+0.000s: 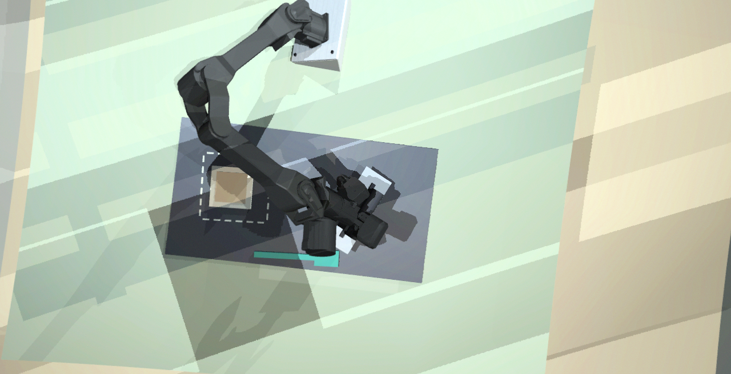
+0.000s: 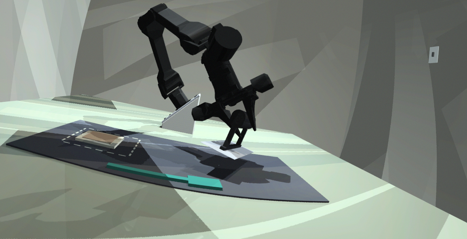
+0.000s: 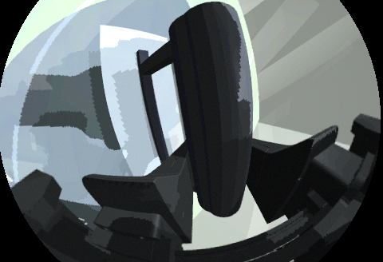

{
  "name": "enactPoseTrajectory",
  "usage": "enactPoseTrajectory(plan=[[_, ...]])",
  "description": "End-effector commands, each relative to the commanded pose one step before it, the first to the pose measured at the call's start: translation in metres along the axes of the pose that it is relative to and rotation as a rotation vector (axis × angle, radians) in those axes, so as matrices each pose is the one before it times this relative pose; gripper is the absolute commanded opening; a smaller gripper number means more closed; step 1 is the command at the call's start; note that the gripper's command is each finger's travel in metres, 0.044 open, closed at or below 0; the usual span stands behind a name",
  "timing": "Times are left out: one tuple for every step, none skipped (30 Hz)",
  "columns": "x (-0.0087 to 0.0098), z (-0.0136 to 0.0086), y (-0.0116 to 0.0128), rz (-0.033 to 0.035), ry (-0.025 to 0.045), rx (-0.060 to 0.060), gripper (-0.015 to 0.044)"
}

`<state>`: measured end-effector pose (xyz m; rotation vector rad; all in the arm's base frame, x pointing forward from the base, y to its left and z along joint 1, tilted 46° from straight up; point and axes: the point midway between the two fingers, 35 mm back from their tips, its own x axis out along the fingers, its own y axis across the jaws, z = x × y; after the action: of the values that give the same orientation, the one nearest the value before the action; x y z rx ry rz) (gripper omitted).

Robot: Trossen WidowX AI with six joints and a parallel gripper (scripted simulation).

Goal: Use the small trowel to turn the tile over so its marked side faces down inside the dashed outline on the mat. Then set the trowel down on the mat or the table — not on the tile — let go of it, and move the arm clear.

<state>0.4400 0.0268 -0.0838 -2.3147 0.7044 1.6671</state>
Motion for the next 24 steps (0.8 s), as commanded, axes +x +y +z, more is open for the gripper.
enactPoseTrajectory(plan=[[0.00523, 0.00451, -0.01324, -0.03213, -0.08551, -0.1001, 0.0], [0.00198, 0.00133, -0.00144, -0.00418, -0.0197, -0.0187, 0.0], [0.00195, 0.0013, -0.00143, -0.00451, -0.01967, -0.0185, 0.0], [0.00193, 0.00128, -0.00141, -0.00484, -0.01962, -0.0183, 0.0], [0.0019, 0.00125, -0.0014, -0.00518, -0.01957, -0.0181, 0.0], [0.00188, 0.00123, -0.00139, -0.00551, -0.01951, -0.0179, 0.0], [0.00185, 0.00121, -0.00137, -0.00585, -0.01944, -0.0177, 0.0], [0.00183, 0.00119, -0.00136, -0.00619, -0.01936, -0.0174, 0.0], [0.0018, 0.00117, -0.00135, -0.00652, -0.01927, -0.0172, 0.0], [0.00178, 0.00116, -0.00134, -0.00686, -0.01917, -0.017, 0.0], [0.00175, 0.00114, -0.00132, -0.0072, -0.01907, -0.0168, 0.0], [0.00173, 0.00112, -0.00131, -0.00753, -0.01895, -0.0166, 0.0], [0.0017, 0.00111, -0.0013, -0.00787, -0.01883, -0.0164, 0.0], [0.00167, 0.00109, -0.00129, -0.0082, -0.0187, -0.0162, 0.0], [0.00165, 0.00108, -0.00128, -0.00853, -0.01856, -0.016, 0.0], [0.00162, 0.00107, -0.00128, -0.00886, -0.01842, -0.0158, 0.0], [0.0016, 0.00105, -0.00127, -0.00919, -0.01826, -0.0156, 0.0], [0.00157, 0.00104, -0.00126, -0.00952, -0.01809, -0.0154, 0.0], [0.00155, 0.00103, -0.00125, -0.00985, -0.01792, -0.0152, 0.0], [0.00152, 0.00102, -0.00125, -0.01017, -0.01774, -0.015, 0.0], [0.0015, 0.00101, -0.00124, -0.01049, -0.01755, -0.0148, 0.0], [0.00148, 0.001, -0.00124, -0.01081, -0.01735, -0.0146, 0.0], [0.00145, 0.00099, -0.00123, -0.01112, -0.01714, -0.0144, 0.0], [0.00143, 0.00098, -0.00123, -0.01143, -0.01693, -0.0142, 0.0]])
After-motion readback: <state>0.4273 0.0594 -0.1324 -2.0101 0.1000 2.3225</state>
